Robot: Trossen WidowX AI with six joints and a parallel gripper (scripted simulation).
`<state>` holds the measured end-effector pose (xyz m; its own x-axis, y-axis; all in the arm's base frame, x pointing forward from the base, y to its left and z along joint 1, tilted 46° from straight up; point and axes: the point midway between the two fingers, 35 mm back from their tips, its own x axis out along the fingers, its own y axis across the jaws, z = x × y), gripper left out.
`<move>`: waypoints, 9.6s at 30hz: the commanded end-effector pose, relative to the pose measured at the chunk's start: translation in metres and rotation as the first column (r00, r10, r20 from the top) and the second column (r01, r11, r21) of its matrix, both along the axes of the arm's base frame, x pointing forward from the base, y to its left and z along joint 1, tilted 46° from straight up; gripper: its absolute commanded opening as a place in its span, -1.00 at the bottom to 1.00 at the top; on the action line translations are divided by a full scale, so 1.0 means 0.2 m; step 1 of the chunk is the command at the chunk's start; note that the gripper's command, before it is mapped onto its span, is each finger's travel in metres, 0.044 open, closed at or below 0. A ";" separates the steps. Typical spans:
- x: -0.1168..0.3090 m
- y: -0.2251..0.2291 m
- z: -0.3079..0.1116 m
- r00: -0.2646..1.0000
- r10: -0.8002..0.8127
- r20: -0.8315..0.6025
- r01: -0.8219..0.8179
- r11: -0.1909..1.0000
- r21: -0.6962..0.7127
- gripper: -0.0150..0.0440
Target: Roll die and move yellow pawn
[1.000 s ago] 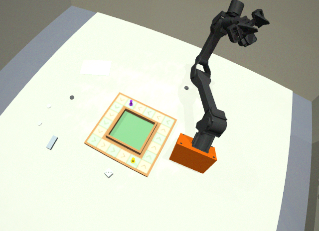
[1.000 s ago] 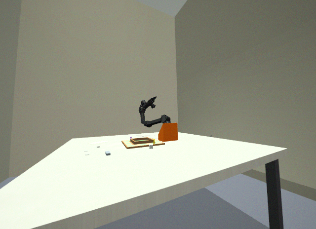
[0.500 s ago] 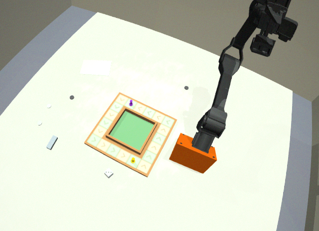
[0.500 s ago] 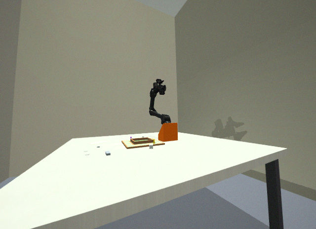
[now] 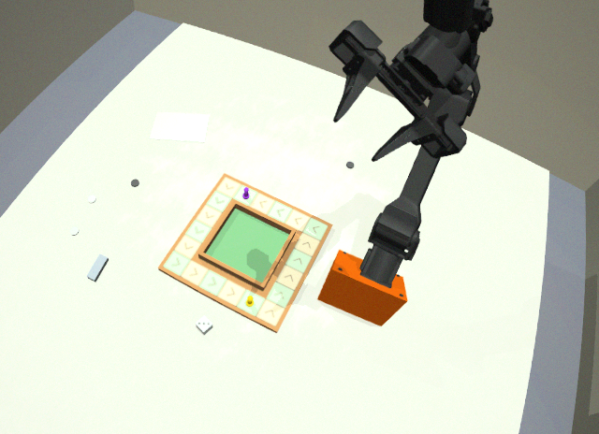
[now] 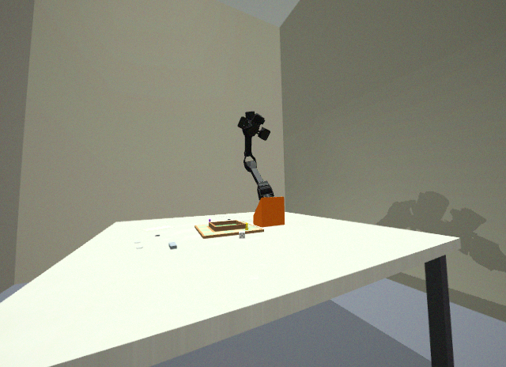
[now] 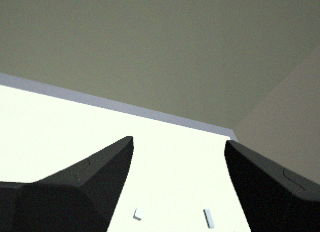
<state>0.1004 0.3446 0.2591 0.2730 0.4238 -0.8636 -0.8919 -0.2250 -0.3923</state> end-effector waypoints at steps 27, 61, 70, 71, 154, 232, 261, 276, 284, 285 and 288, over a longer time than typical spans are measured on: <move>0.88 -0.90 -1.93 -0.548 -0.785 0.288 0.824 -0.565 0.026 0.44; 0.87 -1.12 -2.18 -0.611 -0.733 0.299 0.781 -0.620 0.075 0.44; 0.87 -1.17 -2.23 -0.611 -0.733 0.299 0.781 -0.620 0.076 0.44; 0.87 -1.18 -2.23 -0.611 -0.733 0.299 0.781 -0.620 0.076 0.44; 0.95 -1.31 -1.40 0.508 -0.763 0.400 0.729 0.134 -0.671 -0.49; 0.86 -1.61 -1.06 0.914 -0.299 -0.273 0.184 0.907 -0.379 -0.49; 0.83 -1.52 -1.09 0.878 -0.434 -0.202 0.188 0.701 -0.688 1.00; 0.81 -1.47 -1.29 0.842 -0.524 0.126 0.347 0.349 -0.871 0.64; 0.64 -1.30 -1.59 0.468 -0.788 0.401 0.747 0.110 -0.656 0.19; 0.61 -1.29 -1.63 0.408 -0.808 0.425 0.784 0.071 -0.617 0.19; 0.54 -1.26 -1.71 0.265 -0.841 0.471 0.853 -0.023 -0.521 0.19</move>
